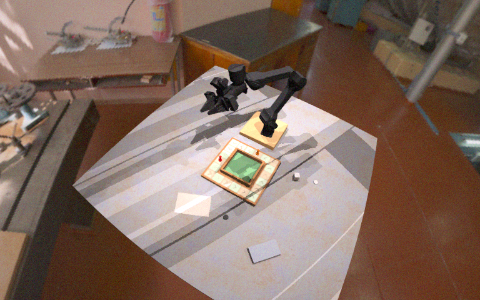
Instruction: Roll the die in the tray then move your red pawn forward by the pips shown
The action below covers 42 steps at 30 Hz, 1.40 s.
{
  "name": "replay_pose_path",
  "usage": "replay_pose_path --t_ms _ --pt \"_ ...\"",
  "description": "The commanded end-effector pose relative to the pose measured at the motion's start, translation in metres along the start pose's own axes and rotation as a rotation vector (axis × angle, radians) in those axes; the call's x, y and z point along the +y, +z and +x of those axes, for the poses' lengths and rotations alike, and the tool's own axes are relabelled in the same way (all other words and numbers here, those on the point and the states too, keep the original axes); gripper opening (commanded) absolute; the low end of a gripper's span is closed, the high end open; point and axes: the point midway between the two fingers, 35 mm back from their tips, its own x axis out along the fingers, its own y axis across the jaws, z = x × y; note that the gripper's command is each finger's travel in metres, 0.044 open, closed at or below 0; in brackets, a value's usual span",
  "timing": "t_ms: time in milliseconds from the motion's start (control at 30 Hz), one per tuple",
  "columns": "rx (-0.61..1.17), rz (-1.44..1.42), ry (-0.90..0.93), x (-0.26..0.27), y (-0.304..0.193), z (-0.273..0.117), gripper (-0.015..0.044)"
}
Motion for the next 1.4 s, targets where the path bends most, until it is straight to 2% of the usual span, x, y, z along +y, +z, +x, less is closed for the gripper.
replay_pose_path --t_ms 0,167,333,500,733,1000,1367 --pt "0.191 0.009 0.062 0.033 -0.047 0.023 0.0275" --pt "0.465 -0.013 0.126 0.083 -0.121 0.035 0.0275" --pt "0.731 -0.099 0.171 0.130 -0.196 0.022 0.0275" --pt "0.975 -0.248 0.199 0.168 -0.268 -0.014 0.0275" --pt "1.238 -0.539 0.220 0.197 -0.349 -0.092 0.0275" --pt "1.405 -0.961 0.210 0.192 -0.408 -0.182 0.0275" --pt "1.412 -0.999 0.207 0.182 -0.424 -0.184 0.0275"
